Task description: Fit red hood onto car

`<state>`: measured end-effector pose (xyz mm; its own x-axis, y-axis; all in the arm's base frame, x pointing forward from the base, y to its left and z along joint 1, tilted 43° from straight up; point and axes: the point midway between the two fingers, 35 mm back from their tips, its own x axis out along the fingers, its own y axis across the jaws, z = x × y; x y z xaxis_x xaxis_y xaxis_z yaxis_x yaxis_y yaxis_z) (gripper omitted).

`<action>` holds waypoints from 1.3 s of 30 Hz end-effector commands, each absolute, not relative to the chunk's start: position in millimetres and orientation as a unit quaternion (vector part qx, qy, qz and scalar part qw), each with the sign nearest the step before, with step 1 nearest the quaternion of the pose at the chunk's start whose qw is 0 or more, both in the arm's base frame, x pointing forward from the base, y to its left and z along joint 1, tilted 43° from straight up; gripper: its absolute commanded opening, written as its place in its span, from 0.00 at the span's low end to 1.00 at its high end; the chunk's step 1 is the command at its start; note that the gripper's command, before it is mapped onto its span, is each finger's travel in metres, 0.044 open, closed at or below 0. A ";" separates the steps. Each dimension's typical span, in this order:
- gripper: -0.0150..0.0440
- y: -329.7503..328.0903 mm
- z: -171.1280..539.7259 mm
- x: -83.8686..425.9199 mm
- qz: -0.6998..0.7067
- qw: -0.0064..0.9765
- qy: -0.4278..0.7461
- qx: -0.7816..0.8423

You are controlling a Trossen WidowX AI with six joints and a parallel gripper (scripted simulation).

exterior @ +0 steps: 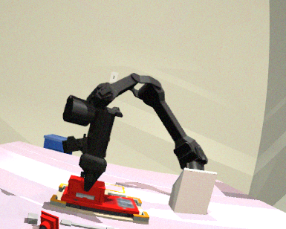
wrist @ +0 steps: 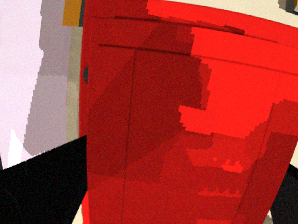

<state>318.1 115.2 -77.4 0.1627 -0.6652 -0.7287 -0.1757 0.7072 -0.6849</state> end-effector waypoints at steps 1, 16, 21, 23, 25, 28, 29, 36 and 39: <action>0.25 115.0 -77.8 317.7 -0.179 0.684 0.622 -0.336; 0.25 112.8 -80.2 317.9 -0.178 0.685 0.621 -0.337; 0.25 111.2 -81.9 318.1 -0.178 0.685 0.621 -0.337; 0.25 110.6 -82.6 318.2 -0.178 0.685 0.621 -0.337; 0.25 110.0 -83.3 318.4 -0.178 0.685 0.621 -0.337; 0.25 109.1 -84.3 318.5 -0.179 0.685 0.621 -0.337; 0.25 108.8 -84.6 318.6 -0.179 0.685 0.621 -0.337; 0.25 106.6 -86.9 318.9 -0.179 0.685 0.621 -0.337; 0.25 105.6 -87.9 319.1 -0.179 0.685 0.621 -0.337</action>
